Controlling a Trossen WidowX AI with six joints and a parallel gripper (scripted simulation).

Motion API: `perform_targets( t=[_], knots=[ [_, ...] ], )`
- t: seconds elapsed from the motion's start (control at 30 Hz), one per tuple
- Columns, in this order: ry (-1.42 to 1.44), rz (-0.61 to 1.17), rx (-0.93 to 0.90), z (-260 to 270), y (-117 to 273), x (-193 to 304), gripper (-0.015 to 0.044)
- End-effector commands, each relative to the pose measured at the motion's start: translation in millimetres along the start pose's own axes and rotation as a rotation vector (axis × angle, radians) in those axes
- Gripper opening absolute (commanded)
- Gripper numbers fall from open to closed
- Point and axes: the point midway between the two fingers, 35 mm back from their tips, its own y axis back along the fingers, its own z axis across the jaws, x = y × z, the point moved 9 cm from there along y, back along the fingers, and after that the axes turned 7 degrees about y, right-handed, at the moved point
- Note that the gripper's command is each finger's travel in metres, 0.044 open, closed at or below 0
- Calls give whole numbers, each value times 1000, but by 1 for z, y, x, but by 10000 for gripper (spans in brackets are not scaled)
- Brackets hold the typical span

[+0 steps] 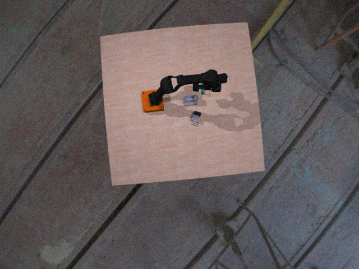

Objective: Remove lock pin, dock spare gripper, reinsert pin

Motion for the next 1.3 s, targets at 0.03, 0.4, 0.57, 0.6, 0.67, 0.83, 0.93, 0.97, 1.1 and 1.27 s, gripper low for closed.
perform_targets(
  t=[0.03, 0.4, 0.57, 0.6, 0.67, 0.83, 0.93, 0.97, 1.1, 1.27],
  knots=[
    [-157, 236, -77, 17, -27, 70, 440],
    [-285, 500, -160, 50, -45, 128, 440],
    [-285, 500, -159, 48, -72, 129, 440],
    [-285, 500, -159, 48, -81, 128, 440],
    [-285, 500, -158, 49, -100, 128, 440],
    [-285, 500, -158, 49, -114, 129, 440],
    [-285, 500, -158, 49, -117, 129, 440],
    [-285, 500, -158, 48, -119, 129, 440],
    [-285, 500, -158, 48, -126, 129, 440],
    [-285, 501, -158, 48, -134, 129, 440]
  ],
)
